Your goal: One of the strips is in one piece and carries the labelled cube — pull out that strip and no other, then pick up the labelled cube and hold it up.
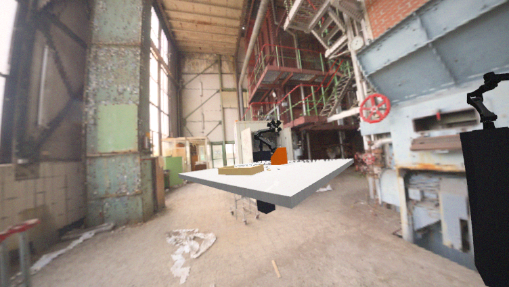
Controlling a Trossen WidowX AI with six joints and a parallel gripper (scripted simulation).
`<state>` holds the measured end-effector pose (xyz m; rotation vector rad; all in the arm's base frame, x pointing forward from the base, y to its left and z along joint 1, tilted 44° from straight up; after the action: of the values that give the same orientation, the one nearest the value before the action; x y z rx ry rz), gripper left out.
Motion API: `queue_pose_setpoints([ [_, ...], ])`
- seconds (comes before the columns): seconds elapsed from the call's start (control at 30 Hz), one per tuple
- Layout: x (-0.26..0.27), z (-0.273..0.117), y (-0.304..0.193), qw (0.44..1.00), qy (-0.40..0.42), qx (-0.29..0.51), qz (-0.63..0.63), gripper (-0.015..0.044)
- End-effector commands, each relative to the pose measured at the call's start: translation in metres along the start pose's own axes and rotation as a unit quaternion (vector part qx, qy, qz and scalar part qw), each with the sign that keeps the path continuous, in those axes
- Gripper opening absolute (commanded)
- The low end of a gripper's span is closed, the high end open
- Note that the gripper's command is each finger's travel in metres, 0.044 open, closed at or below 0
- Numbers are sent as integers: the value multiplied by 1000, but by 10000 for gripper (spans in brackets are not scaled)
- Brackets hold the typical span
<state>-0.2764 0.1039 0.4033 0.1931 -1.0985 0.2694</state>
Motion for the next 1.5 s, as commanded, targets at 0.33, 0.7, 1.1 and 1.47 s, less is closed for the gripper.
queue_pose_setpoints([
  [0.33, -12, -70, 81, 952, -57, -250, -164, 400],
  [0.7, -8, -186, 137, 789, -185, -496, -313, 400],
  [1.1, -5, -335, 141, 497, -417, -669, -364, 400],
  [1.47, -6, -458, 84, 210, -638, -692, -263, 400],
])
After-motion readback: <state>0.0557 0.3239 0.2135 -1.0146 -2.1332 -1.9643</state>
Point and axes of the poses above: the point midway between the two fingers, 35 mm back from their tips, its own z axis out along the fingers, its own x axis across the jaws, y = z × x, the point moved 9 cm from there along -z, back along the fingers, and after that the axes turned 9 degrees about -z, right-handed, at the moved point
